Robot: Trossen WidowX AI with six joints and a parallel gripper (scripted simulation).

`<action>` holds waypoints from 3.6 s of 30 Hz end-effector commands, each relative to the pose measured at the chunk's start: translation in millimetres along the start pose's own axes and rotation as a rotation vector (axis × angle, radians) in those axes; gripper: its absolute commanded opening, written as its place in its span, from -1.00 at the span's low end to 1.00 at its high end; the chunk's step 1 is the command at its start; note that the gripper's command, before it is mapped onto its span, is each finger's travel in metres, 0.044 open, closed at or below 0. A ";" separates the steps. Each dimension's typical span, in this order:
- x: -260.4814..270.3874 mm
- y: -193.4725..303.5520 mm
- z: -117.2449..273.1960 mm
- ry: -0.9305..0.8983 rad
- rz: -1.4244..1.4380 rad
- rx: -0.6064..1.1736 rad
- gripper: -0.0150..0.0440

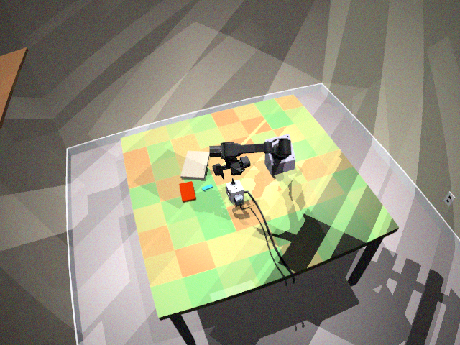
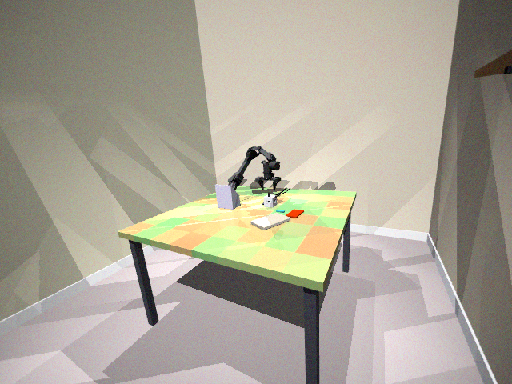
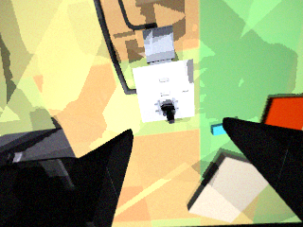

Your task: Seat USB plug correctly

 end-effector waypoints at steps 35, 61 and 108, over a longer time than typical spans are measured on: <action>0.2 -0.2 -20.3 -0.001 0.000 -0.002 -0.16; 0.4 0.0 -18.2 -0.002 -0.001 -0.002 -0.49; 1.2 0.7 7.6 -0.004 -0.050 -0.004 -0.49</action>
Point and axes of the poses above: the point midway between the two fingers, 35 mm back from their tips, its own z axis back along the fingers, its own x axis across the jaws, y = z × x, the point moved 9 cm from there along z, back along the fingers, and after that the axes turned 8 degrees about z, right-handed, at the moved point
